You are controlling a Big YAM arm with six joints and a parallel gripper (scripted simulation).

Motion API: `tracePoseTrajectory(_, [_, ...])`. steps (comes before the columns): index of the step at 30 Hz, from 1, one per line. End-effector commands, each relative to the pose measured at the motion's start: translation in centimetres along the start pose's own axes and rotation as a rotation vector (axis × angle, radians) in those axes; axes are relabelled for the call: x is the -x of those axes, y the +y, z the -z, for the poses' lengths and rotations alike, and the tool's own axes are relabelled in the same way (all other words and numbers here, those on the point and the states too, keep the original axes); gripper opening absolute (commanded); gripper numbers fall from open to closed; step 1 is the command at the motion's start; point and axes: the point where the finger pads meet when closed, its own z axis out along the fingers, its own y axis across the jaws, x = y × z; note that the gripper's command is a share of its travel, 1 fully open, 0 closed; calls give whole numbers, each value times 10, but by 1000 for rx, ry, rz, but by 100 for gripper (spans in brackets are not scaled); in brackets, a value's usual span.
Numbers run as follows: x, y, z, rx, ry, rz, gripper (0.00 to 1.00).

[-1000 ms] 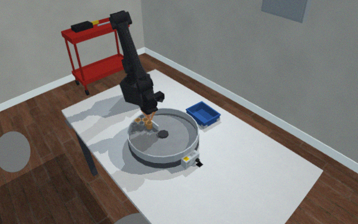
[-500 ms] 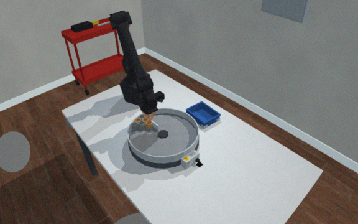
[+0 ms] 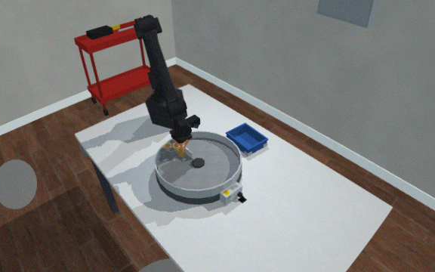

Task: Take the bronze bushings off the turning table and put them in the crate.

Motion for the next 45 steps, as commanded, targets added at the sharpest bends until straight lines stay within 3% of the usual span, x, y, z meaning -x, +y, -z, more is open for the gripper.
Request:
tracePoseTrajectory(1, [-8,-17,13,-47,14,5,19])
tracePoseTrajectory(3, [-6,-14,7,-29,8,8,19])
tracePoseTrajectory(35, [-7,-12,0,-25,7,4,19])
tracePoseTrajectory(45, [-9,-14,7,-39,12,1,19])
